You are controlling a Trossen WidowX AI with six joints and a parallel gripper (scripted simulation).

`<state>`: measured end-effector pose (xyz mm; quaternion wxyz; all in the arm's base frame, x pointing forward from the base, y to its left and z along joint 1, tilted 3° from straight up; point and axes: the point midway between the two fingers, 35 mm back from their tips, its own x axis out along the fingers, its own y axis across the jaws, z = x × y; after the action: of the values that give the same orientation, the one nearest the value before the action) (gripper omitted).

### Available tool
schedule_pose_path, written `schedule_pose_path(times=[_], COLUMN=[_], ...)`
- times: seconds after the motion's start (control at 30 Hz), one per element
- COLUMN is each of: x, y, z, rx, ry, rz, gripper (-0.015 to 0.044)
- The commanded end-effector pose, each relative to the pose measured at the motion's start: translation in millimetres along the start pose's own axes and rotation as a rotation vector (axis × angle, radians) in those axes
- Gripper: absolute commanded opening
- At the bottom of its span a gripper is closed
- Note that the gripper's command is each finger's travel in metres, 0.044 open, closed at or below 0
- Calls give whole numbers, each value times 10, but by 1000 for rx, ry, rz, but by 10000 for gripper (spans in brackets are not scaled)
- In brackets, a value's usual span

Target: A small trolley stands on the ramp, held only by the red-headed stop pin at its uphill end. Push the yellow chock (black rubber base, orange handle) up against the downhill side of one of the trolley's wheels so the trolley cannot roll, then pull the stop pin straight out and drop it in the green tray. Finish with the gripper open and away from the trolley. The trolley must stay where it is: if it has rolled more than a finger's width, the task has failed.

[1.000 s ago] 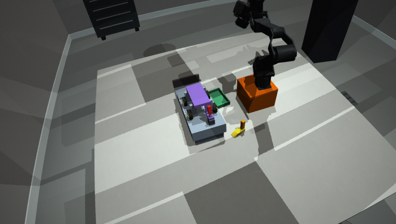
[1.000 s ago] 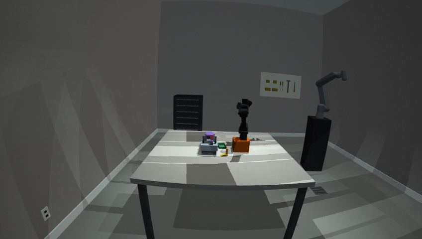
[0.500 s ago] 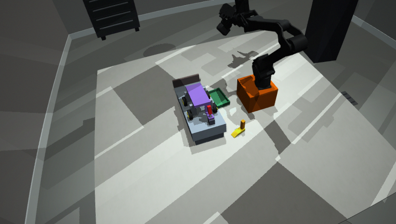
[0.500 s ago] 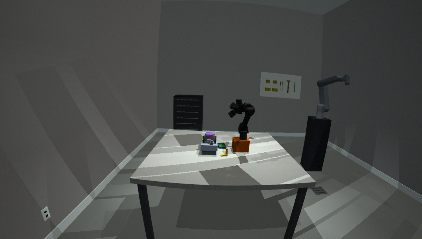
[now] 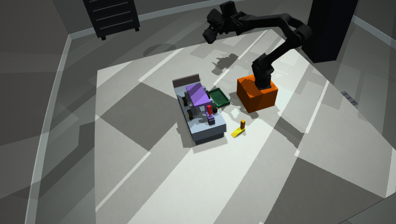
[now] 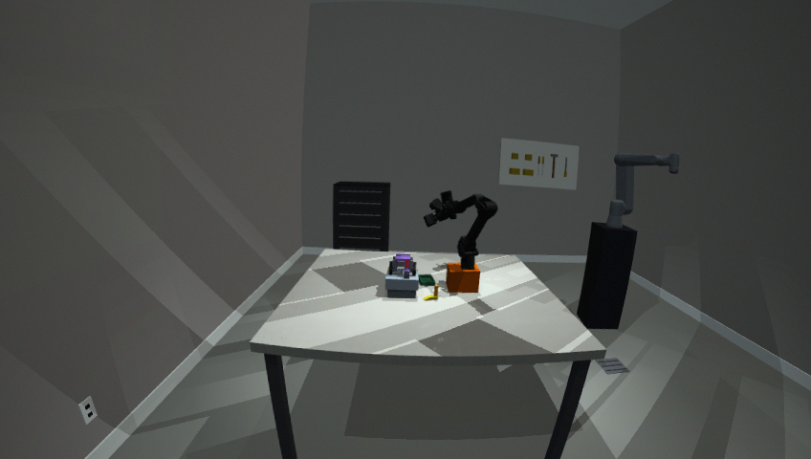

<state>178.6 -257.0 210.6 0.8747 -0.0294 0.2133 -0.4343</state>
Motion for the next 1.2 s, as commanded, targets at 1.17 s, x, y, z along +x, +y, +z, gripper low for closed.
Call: schedule_pose_path(times=[1.17], x=[-1161], y=[2647], z=[-408], rx=[410], ry=[589], rz=[722], gripper=[190])
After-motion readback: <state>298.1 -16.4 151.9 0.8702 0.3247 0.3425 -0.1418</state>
